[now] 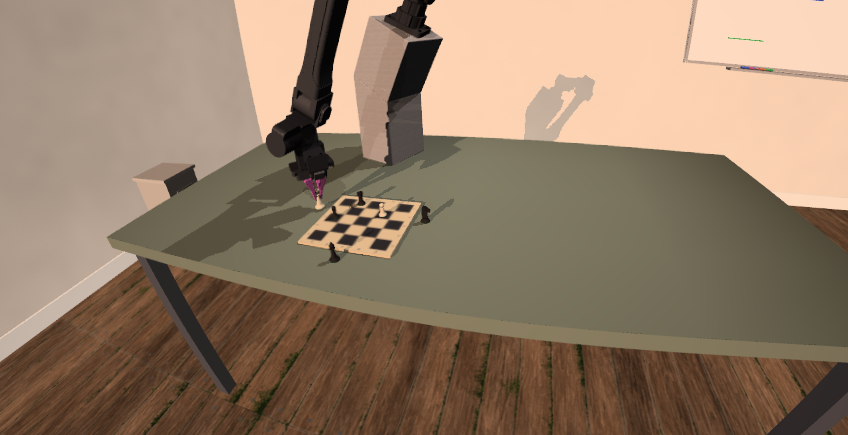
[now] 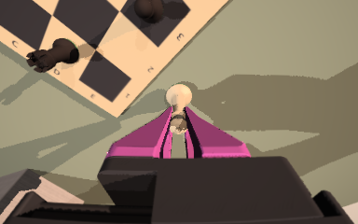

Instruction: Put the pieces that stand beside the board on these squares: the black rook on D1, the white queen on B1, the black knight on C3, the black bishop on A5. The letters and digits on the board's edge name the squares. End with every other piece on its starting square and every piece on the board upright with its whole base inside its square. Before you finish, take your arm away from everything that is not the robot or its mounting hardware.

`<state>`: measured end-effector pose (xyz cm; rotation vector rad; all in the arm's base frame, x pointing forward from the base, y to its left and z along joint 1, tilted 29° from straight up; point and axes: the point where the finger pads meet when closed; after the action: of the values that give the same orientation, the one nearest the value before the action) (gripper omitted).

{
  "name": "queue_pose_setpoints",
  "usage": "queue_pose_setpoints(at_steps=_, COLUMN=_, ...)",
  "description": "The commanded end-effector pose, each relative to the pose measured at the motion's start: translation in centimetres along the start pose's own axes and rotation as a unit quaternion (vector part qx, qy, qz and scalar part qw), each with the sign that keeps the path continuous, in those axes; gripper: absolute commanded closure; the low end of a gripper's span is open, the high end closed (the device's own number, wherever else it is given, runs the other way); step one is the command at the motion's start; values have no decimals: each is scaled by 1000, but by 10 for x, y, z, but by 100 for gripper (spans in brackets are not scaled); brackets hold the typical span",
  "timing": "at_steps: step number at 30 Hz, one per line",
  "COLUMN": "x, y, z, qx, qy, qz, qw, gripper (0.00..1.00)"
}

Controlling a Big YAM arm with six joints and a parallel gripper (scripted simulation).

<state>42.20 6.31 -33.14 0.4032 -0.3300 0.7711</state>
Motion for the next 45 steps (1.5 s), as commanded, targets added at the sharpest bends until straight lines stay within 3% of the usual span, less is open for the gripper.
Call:
queue_pose_setpoints(at_steps=1, x=5, y=-9, z=29, qx=-8, qy=-8, qz=-1, qw=1000, gripper=100)
queue_pose_setpoints(at_steps=5, x=5, y=-9, z=58, qx=-9, qy=-9, qz=0, qw=1000, gripper=100)
queue_pose_setpoints(at_steps=7, x=5, y=-9, z=58, qx=-9, qy=-9, qz=0, qw=1000, gripper=100)
queue_pose_setpoints(at_steps=15, x=4, y=-9, z=104, qx=-10, qy=-9, qz=0, qw=1000, gripper=100)
queue_pose_setpoints(at_steps=17, x=9, y=-3, z=103, qx=-6, qy=-6, qz=9, qw=1000, gripper=100)
queue_pose_setpoints(at_steps=18, x=-3, y=9, z=89, qx=11, qy=5, qz=6, qw=1000, gripper=100)
queue_pose_setpoints(at_steps=24, x=-5, y=2, z=93, qx=4, qy=1, qz=0, qw=1000, gripper=100)
queue_pose_setpoints(at_steps=25, x=8, y=-7, z=103, qx=-10, qy=-8, qz=8, qw=1000, gripper=100)
queue_pose_setpoints(at_steps=31, x=18, y=0, z=101, qx=-12, qy=-10, qz=0, qw=1000, gripper=100)
queue_pose_setpoints(at_steps=35, x=33, y=20, z=100, qx=-12, qy=-8, qz=-52, qw=999, gripper=100)
queue_pose_setpoints(at_steps=39, x=57, y=59, z=100, qx=-12, qy=-7, qz=-145, qw=989, gripper=100)
queue_pose_setpoints(at_steps=41, x=57, y=59, z=100, qx=-12, qy=-7, qz=-145, qw=989, gripper=100)
queue_pose_setpoints(at_steps=45, x=77, y=107, z=101, qx=-9, qy=-9, qz=-250, qw=968, gripper=100)
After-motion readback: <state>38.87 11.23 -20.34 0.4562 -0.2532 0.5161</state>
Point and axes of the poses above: the point where the finger pads meet when closed, its own z axis back along the fingers, its own y axis across the jaws, x = y × z, and after that the axes turned 5 degrees about -z, right-handed
